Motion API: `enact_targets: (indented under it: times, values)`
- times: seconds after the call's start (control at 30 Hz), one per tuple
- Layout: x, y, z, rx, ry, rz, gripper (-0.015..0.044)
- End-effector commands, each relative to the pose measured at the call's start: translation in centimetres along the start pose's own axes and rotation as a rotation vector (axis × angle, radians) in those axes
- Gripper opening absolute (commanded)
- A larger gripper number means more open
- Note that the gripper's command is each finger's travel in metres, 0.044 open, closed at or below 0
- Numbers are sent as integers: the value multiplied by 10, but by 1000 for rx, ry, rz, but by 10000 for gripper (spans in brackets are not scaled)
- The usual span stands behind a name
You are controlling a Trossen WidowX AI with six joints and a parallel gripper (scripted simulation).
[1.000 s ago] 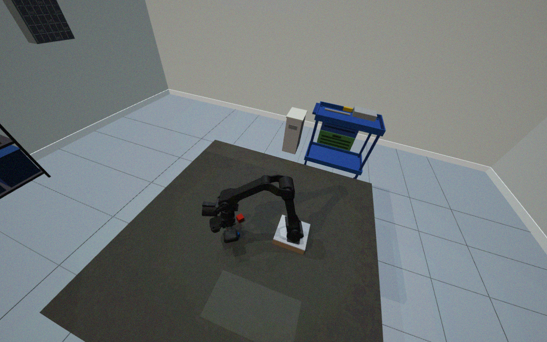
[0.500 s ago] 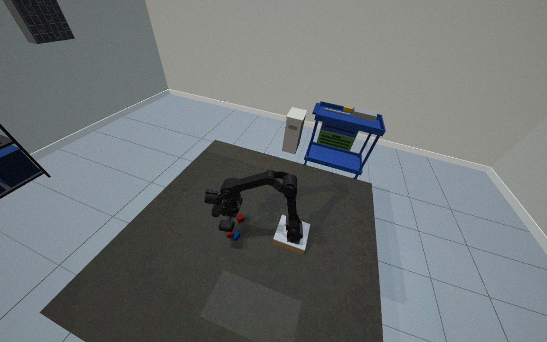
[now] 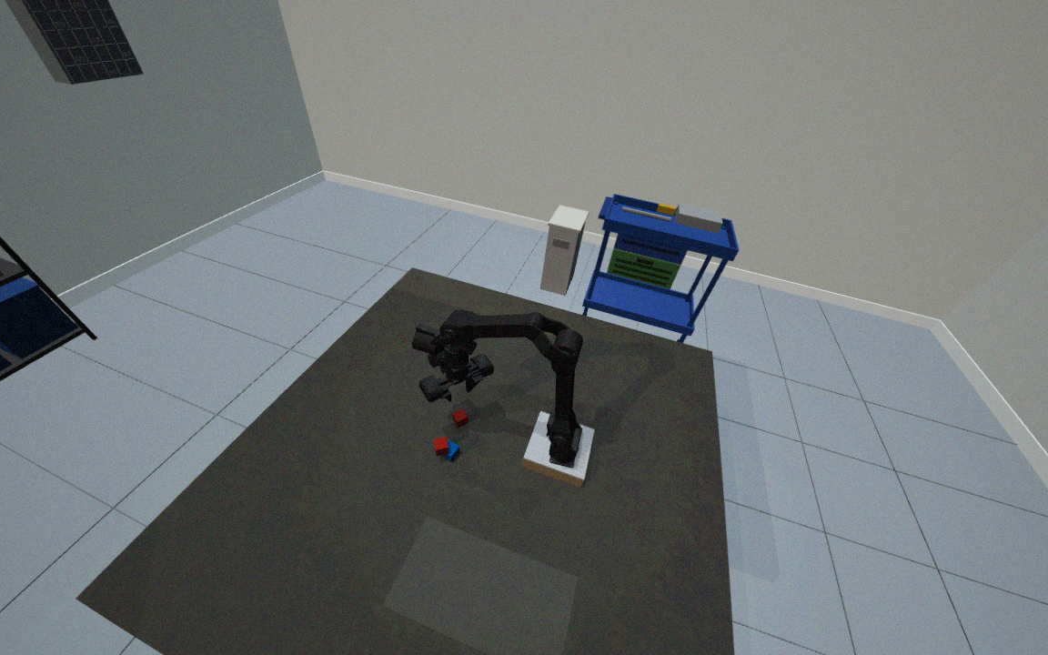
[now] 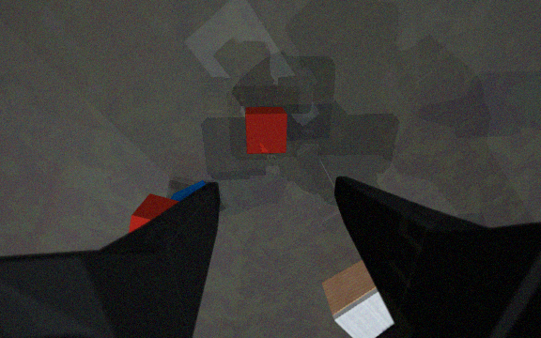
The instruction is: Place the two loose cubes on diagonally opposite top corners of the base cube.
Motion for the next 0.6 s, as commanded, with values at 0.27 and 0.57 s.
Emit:
enact_targets:
  times: [0.27, 0.57]
  values:
    - [-61, -1, 0, -12, -4, 3, 265]
    - [-78, -1, 0, -12, -4, 3, 265]
Point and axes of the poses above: the point midway between the two fingers, 35 mm back from their tips, its own x axis back along the fingers, its own z axis across the jaws, y = z × x, the point moved 8 cm from there along x, back along the fingers, and after that the axes turned 3 degrees about -x, right-handed, at the moved point
